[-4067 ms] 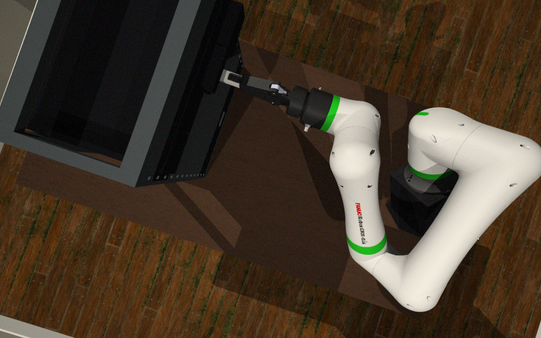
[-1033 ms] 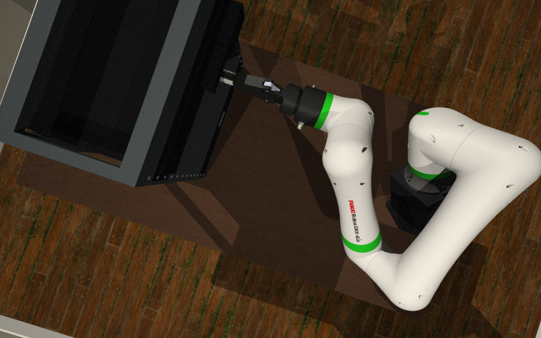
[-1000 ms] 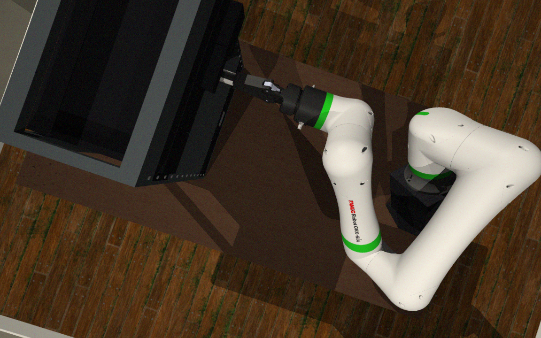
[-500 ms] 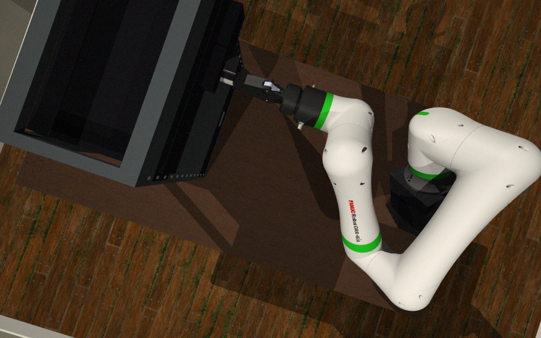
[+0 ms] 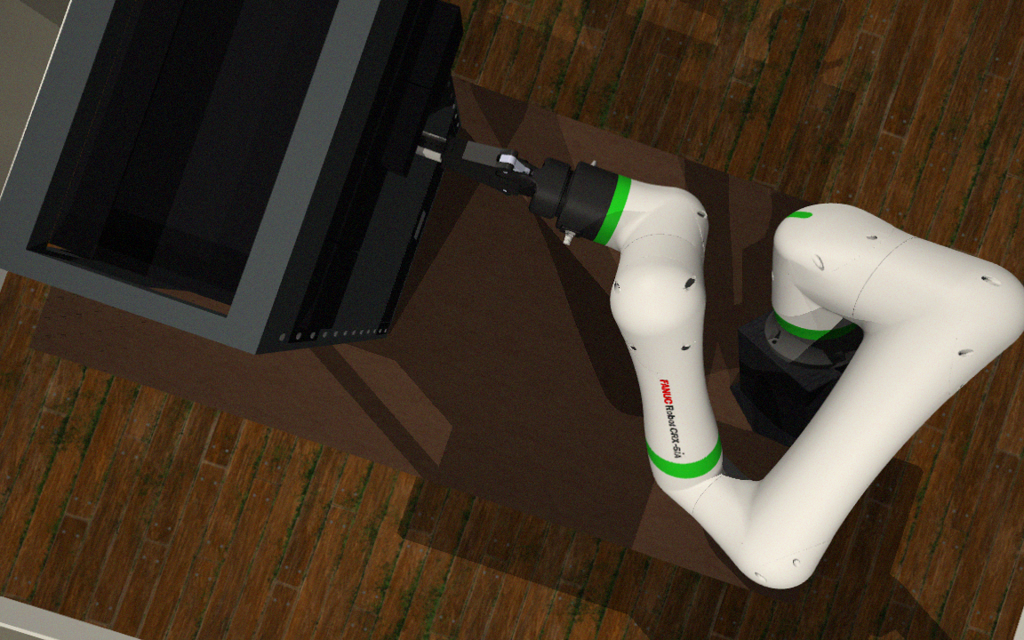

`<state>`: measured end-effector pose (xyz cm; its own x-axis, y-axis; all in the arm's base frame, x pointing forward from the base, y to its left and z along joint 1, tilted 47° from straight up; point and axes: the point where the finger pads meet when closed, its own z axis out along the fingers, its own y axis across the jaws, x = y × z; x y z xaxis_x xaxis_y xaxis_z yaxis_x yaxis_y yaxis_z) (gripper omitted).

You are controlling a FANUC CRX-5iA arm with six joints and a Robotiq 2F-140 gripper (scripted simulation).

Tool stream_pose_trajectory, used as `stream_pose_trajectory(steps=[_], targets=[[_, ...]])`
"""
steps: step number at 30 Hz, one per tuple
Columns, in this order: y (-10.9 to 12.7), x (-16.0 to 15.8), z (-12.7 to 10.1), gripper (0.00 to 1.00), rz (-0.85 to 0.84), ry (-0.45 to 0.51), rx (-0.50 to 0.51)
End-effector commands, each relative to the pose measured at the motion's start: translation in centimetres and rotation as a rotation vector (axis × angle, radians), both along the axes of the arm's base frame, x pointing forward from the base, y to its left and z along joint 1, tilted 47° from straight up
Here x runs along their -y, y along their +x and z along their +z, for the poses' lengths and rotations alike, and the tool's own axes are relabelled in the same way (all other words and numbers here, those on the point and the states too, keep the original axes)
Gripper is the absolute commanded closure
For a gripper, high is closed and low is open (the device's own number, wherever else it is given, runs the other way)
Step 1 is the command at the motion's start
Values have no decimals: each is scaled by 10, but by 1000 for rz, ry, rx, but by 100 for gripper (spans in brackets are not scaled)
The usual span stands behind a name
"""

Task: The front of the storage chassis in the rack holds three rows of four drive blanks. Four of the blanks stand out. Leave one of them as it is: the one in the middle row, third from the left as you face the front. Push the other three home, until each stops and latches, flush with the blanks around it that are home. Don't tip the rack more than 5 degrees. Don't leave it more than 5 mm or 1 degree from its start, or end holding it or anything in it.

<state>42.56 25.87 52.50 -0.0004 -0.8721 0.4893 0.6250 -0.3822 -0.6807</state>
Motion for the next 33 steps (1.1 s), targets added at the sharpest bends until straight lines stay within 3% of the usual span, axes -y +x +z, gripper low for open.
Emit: stream_pose_trajectory(steps=[1,7,16,23,33], targets=[[1,0,1,100,-1,0,1],[-6,2,-4,100,-1,0,1],[-45,17,-31,100,-1,0,1],[-60,24,-42,100,-1,0,1],[-64,28,-43,100,-1,0,1]])
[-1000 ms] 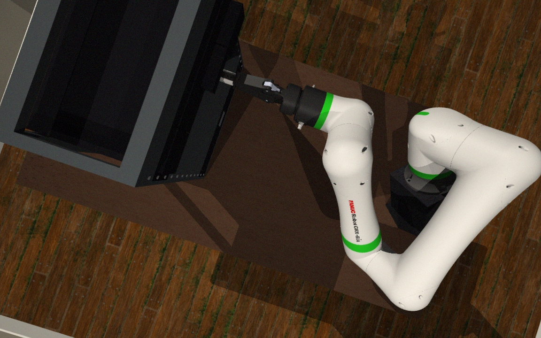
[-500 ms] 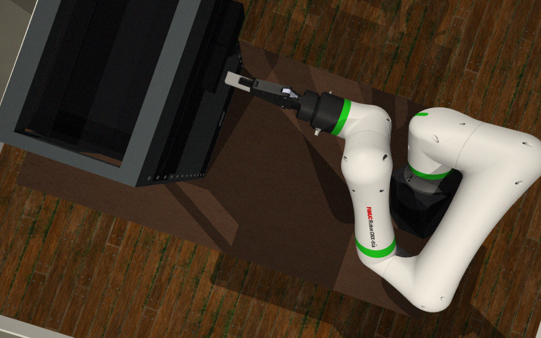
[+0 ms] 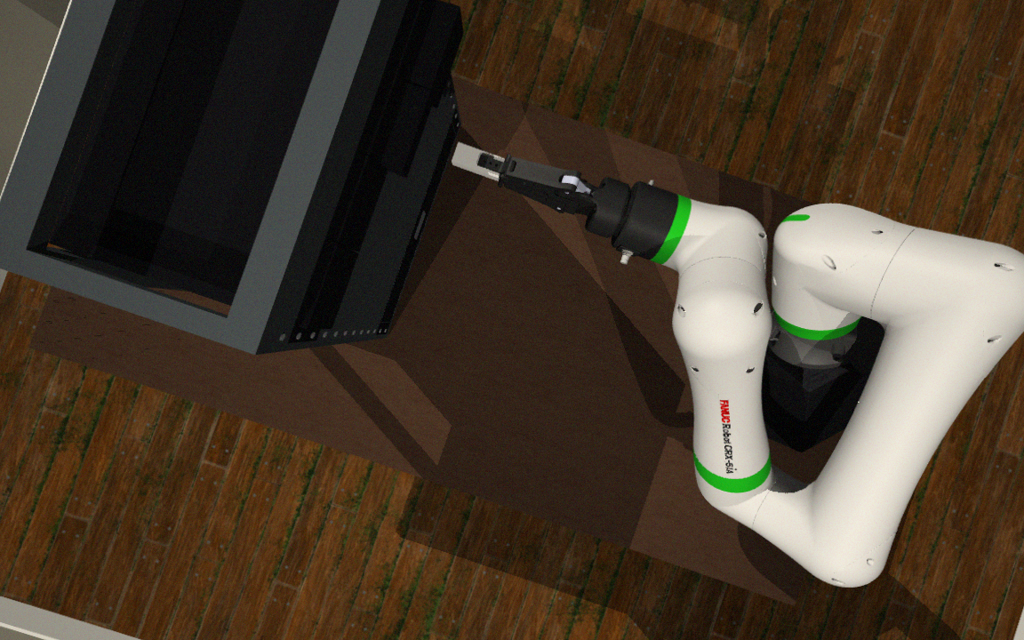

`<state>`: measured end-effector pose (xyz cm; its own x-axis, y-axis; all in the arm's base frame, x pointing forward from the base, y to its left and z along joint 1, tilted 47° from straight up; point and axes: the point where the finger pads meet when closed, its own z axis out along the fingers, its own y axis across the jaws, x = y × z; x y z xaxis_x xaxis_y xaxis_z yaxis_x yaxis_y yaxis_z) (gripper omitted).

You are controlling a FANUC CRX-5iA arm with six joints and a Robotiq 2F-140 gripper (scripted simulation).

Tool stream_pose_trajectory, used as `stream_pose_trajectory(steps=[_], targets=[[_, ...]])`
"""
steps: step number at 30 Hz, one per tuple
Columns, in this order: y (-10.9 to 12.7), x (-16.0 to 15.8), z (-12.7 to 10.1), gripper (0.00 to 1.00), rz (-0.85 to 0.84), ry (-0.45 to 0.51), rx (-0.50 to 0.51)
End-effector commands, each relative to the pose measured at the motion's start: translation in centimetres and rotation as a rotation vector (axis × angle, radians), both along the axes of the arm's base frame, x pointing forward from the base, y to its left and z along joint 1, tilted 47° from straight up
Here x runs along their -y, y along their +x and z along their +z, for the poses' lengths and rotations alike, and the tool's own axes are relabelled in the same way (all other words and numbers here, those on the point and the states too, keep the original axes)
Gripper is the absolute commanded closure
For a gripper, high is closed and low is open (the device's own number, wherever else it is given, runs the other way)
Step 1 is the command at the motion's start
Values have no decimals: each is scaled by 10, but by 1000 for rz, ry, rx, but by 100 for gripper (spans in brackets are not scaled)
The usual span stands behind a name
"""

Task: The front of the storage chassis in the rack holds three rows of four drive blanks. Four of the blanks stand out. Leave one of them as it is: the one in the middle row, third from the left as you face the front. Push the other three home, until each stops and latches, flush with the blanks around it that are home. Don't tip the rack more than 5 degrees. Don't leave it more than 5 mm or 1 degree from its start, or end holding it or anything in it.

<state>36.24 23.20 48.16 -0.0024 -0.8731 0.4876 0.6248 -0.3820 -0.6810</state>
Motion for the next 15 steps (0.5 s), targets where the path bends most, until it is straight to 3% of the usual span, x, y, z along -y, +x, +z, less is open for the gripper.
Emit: stream_pose_trajectory(steps=[1,15], targets=[[-1,1,1,100,1,-2,0],[-2,53,29,100,1,-2,0]])
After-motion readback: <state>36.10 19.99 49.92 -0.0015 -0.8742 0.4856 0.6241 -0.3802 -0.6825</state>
